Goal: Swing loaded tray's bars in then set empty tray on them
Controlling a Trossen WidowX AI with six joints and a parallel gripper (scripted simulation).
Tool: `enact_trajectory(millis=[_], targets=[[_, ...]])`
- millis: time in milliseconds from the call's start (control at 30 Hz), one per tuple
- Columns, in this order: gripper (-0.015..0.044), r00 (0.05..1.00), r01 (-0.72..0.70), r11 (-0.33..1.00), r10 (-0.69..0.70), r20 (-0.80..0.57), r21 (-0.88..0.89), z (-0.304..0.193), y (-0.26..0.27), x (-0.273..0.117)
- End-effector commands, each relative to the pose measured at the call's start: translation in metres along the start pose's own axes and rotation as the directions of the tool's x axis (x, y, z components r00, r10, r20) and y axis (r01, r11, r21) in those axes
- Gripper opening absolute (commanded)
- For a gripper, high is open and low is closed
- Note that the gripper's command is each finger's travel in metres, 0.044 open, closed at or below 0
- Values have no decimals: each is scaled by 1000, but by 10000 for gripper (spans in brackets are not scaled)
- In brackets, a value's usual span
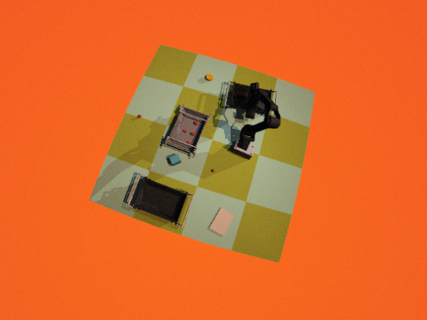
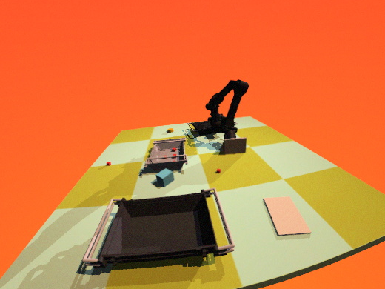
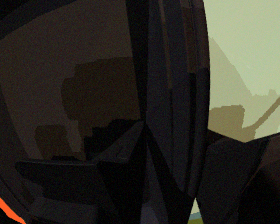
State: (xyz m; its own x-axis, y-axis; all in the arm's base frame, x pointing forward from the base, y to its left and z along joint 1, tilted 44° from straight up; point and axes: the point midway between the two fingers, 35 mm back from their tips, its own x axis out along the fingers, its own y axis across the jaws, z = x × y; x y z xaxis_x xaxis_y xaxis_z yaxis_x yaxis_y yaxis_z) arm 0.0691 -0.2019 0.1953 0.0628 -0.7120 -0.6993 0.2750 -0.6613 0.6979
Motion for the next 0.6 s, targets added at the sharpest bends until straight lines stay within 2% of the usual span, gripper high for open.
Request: enact_trajectory(millis=[0,567], targets=[[0,1000,9,1000,-9,-7,-1,-3,-1,-7],[0,1000,17,1000,-17,-10,2,-4,-1,-63]])
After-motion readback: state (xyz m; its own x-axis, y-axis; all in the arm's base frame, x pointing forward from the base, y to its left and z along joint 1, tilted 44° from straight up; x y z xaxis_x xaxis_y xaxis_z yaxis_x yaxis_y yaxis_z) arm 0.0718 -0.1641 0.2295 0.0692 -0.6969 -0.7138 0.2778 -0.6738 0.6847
